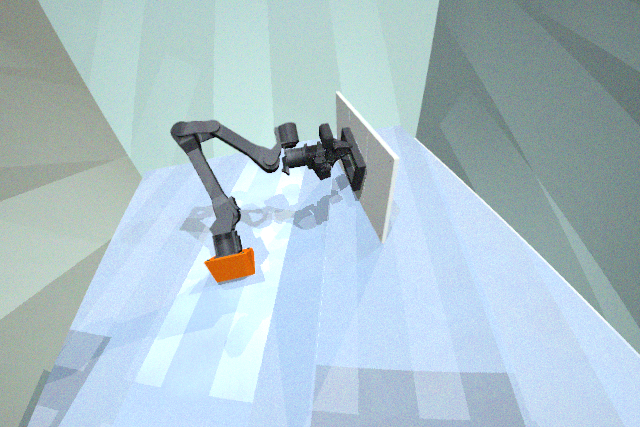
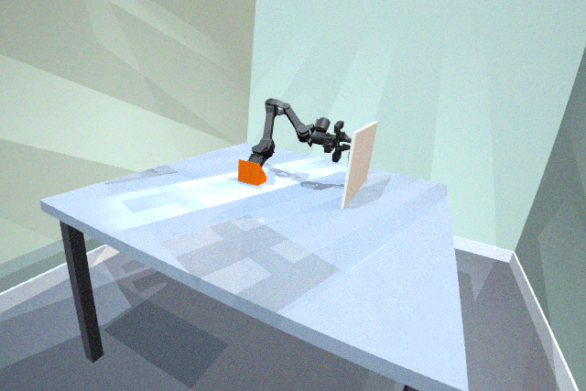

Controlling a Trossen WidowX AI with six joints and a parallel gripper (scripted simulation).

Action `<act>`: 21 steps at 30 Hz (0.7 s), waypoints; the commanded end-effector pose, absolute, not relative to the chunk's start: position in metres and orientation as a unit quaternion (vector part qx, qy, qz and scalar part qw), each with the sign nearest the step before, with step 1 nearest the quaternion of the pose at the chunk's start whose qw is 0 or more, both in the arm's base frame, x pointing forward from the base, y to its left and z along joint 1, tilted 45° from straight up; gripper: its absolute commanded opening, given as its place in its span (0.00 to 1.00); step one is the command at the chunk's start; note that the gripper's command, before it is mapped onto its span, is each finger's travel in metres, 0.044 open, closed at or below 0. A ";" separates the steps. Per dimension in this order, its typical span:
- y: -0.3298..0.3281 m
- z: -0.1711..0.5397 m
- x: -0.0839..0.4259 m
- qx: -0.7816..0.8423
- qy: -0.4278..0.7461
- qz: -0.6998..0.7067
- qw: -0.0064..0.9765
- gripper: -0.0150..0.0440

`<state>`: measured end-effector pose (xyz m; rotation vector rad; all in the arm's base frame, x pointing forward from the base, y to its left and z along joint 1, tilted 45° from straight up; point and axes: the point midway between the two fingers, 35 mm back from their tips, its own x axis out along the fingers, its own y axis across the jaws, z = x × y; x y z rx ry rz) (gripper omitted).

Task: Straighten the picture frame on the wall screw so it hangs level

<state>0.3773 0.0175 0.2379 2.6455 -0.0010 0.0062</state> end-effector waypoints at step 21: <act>0.016 0.243 0.378 0.970 -0.003 0.007 0.243 0.25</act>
